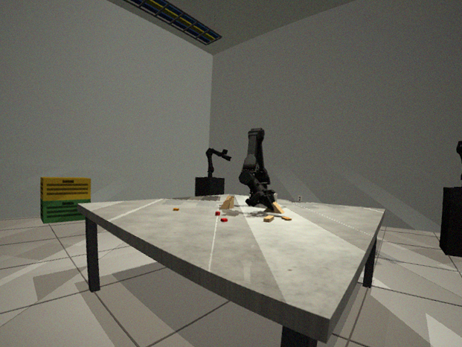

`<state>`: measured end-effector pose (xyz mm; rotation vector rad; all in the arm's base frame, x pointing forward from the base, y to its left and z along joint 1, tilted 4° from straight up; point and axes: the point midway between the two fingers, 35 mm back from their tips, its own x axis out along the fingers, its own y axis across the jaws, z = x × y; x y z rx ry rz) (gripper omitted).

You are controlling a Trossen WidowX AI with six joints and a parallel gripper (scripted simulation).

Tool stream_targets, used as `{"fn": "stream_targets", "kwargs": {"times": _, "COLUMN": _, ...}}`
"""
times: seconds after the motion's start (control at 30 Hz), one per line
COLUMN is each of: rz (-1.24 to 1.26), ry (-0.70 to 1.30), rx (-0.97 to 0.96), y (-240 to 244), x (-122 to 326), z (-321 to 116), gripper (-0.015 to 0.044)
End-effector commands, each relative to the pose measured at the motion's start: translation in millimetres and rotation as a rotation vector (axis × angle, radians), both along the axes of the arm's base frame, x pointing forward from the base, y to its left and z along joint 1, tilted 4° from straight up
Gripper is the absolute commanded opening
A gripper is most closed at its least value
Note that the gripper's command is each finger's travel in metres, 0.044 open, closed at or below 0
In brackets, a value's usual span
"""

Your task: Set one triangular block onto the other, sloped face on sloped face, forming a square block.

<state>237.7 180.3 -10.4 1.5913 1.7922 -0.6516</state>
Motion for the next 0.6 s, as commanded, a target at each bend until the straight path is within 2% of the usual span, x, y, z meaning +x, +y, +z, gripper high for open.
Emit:
{"fn": "stream_targets", "kwargs": {"times": 0.0, "rz": -0.004, "ry": -0.012, "rx": 0.004, "y": 2.4, "x": 4.0, "z": 18.8, "gripper": 0.0000}}
{"fn": "stream_targets", "kwargs": {"times": 0.43, "rz": -0.004, "ry": -0.012, "rx": 0.005, "y": 3.7, "x": -4.0, "z": 79.4, "gripper": 0.0000}}
{"fn": "stream_targets", "kwargs": {"times": 0.57, "rz": -0.004, "ry": -0.012, "rx": 0.005, "y": 3.6, "x": -4.9, "z": 82.5, "gripper": 0.0000}}
